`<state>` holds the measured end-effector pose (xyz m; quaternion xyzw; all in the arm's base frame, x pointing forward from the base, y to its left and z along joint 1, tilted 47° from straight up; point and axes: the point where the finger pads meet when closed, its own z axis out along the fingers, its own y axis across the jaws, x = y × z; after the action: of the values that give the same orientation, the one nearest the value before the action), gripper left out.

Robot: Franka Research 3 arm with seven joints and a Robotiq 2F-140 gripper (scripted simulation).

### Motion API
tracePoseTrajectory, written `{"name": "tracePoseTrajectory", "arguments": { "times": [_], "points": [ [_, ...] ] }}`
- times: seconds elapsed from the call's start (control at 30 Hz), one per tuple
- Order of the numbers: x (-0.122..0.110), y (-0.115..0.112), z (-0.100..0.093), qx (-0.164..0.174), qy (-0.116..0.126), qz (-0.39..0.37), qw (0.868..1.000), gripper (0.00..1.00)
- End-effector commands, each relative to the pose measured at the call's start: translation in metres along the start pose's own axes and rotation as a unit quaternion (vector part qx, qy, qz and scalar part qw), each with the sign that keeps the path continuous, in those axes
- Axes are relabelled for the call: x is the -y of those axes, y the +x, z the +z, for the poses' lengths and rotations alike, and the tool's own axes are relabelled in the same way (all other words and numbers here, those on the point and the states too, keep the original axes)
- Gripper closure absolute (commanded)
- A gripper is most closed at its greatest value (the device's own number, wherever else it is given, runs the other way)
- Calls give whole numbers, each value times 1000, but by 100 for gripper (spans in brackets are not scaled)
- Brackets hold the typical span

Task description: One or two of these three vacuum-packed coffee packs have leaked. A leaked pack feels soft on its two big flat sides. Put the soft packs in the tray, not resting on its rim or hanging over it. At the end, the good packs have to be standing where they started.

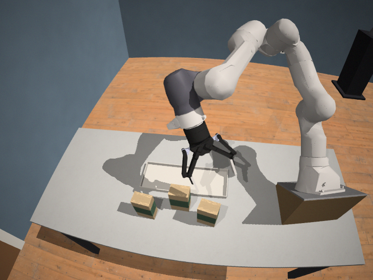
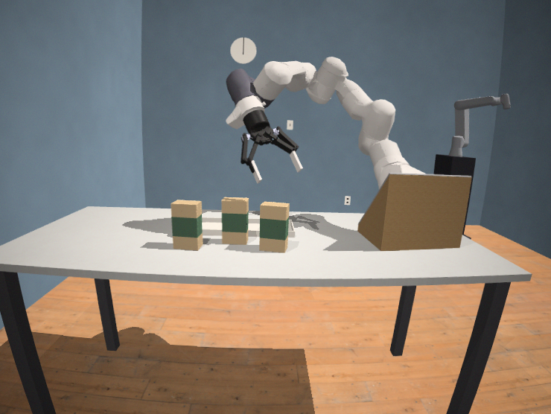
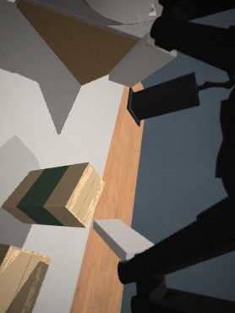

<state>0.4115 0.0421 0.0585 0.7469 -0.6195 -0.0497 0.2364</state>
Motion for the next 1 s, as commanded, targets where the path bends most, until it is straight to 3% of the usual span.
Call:
{"name": "tracePoseTrajectory", "arguments": {
  "times": [0.0,0.23,0.27,0.33,0.77,0.8,0.97],
  "points": [
    [0,4,1,-7,0,-16,1000,0],
    [0,4,1,-7,0,-16,1000,0],
    [4,1,11,-55,-3,-79,995,0],
    [6,0,13,-67,-4,-95,993,0],
    [6,0,13,-67,-4,-95,993,0],
    [11,-5,21,-114,-8,-158,981,0],
    [12,-5,22,-121,-9,-168,978,0]
  ]
}}
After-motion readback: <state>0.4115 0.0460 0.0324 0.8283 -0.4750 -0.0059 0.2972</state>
